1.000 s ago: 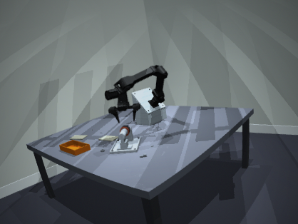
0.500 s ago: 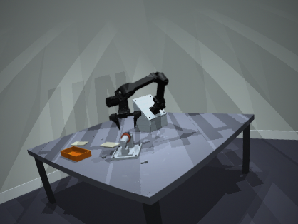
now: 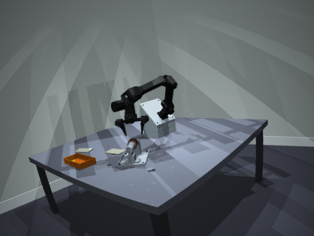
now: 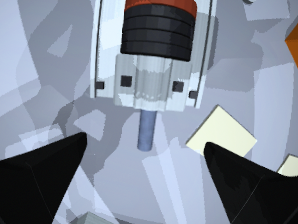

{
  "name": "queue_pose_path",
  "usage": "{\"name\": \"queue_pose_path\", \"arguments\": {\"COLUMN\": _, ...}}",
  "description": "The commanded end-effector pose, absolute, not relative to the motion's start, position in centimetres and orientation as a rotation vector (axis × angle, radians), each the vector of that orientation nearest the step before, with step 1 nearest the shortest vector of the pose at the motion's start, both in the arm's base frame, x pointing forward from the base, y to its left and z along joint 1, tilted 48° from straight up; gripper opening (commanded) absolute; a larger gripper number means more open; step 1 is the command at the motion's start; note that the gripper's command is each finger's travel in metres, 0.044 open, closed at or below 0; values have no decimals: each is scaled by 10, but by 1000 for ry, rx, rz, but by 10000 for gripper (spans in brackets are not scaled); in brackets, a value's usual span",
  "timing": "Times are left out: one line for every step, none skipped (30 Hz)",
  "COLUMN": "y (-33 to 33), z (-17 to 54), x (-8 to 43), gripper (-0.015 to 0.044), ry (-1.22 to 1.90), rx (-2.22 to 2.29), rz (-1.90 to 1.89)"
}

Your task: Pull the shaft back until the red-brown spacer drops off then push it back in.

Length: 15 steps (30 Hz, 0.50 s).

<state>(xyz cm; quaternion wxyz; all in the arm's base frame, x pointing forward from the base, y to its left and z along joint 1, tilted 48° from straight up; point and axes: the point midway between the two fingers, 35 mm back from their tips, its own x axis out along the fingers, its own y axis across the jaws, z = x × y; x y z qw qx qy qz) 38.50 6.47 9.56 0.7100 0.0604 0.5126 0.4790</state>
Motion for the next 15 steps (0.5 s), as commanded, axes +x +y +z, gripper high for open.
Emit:
{"name": "queue_pose_path", "arguments": {"y": 65, "z": 96, "x": 385, "gripper": 440, "ry": 1142, "rx": 136, "rz": 1060}}
{"name": "queue_pose_path", "arguments": {"y": 65, "z": 96, "x": 385, "gripper": 440, "ry": 1142, "rx": 136, "rz": 1060}}
{"name": "queue_pose_path", "arguments": {"y": 65, "z": 96, "x": 385, "gripper": 440, "ry": 1142, "rx": 136, "rz": 1060}}
{"name": "queue_pose_path", "arguments": {"y": 65, "z": 96, "x": 385, "gripper": 440, "ry": 1142, "rx": 136, "rz": 1060}}
{"name": "queue_pose_path", "arguments": {"y": 65, "z": 96, "x": 385, "gripper": 440, "ry": 1142, "rx": 136, "rz": 1060}}
{"name": "queue_pose_path", "arguments": {"y": 65, "z": 96, "x": 385, "gripper": 440, "ry": 1142, "rx": 136, "rz": 1060}}
{"name": "queue_pose_path", "arguments": {"y": 65, "z": 96, "x": 385, "gripper": 440, "ry": 1142, "rx": 136, "rz": 1060}}
{"name": "queue_pose_path", "arguments": {"y": 65, "z": 96, "x": 385, "gripper": 440, "ry": 1142, "rx": 136, "rz": 1060}}
{"name": "queue_pose_path", "arguments": {"y": 65, "z": 96, "x": 385, "gripper": 440, "ry": 1142, "rx": 136, "rz": 1060}}
{"name": "queue_pose_path", "arguments": {"y": 65, "z": 96, "x": 385, "gripper": 440, "ry": 1142, "rx": 136, "rz": 1060}}
{"name": "queue_pose_path", "arguments": {"y": 65, "z": 95, "x": 385, "gripper": 440, "ry": 1142, "rx": 136, "rz": 1060}}
{"name": "queue_pose_path", "arguments": {"y": 66, "z": 95, "x": 385, "gripper": 440, "ry": 1142, "rx": 136, "rz": 1060}}
{"name": "queue_pose_path", "arguments": {"y": 67, "z": 94, "x": 385, "gripper": 440, "ry": 1142, "rx": 136, "rz": 1060}}
{"name": "queue_pose_path", "arguments": {"y": 67, "z": 93, "x": 385, "gripper": 440, "ry": 1142, "rx": 136, "rz": 1060}}
{"name": "queue_pose_path", "arguments": {"y": 69, "z": 92, "x": 386, "gripper": 440, "ry": 1142, "rx": 136, "rz": 1060}}
